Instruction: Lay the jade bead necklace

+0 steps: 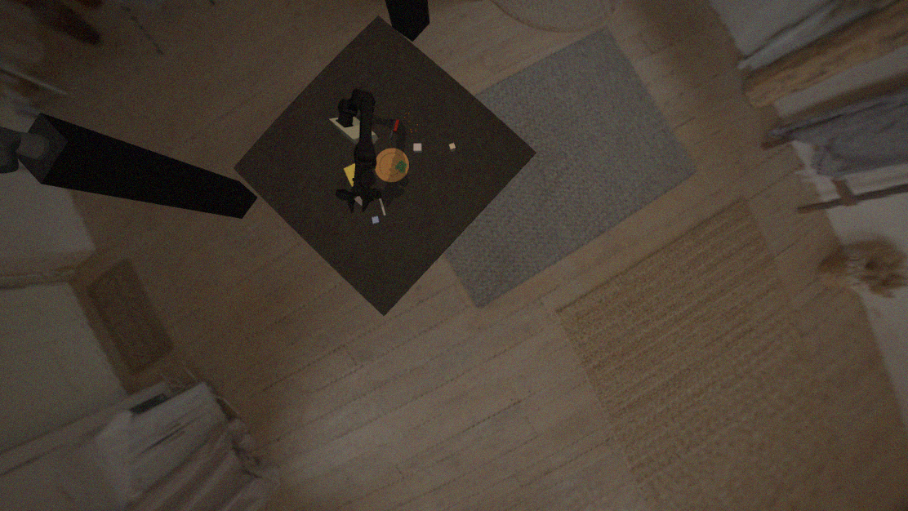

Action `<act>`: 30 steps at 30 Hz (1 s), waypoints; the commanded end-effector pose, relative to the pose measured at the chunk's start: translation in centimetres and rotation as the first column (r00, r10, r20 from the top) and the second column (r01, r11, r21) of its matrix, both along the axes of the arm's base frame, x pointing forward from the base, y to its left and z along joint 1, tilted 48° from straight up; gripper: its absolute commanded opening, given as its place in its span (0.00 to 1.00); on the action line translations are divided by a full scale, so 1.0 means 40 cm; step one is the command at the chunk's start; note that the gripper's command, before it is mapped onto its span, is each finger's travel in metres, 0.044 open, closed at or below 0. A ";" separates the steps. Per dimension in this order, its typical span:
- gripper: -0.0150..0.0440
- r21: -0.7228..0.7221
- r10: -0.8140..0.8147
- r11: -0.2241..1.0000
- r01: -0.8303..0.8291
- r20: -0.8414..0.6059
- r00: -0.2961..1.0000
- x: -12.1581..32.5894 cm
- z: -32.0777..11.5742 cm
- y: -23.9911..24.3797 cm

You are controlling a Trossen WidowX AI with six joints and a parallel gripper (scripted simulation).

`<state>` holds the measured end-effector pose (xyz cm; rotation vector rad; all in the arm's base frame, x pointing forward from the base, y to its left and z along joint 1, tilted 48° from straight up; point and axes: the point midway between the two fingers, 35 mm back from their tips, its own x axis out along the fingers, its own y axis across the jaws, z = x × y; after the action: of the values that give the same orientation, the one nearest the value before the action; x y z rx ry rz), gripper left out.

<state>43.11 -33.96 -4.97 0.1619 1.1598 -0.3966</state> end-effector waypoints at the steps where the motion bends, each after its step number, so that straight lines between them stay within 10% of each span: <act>1: 0.68 0.036 0.131 0.991 -0.131 -0.015 0.991 0.008 -0.002 0.073; 30: 0.68 0.217 0.867 0.434 -0.874 0.162 0.471 -0.039 0.020 0.611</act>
<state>42.29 -11.58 -4.58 -0.1947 1.1383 0.6336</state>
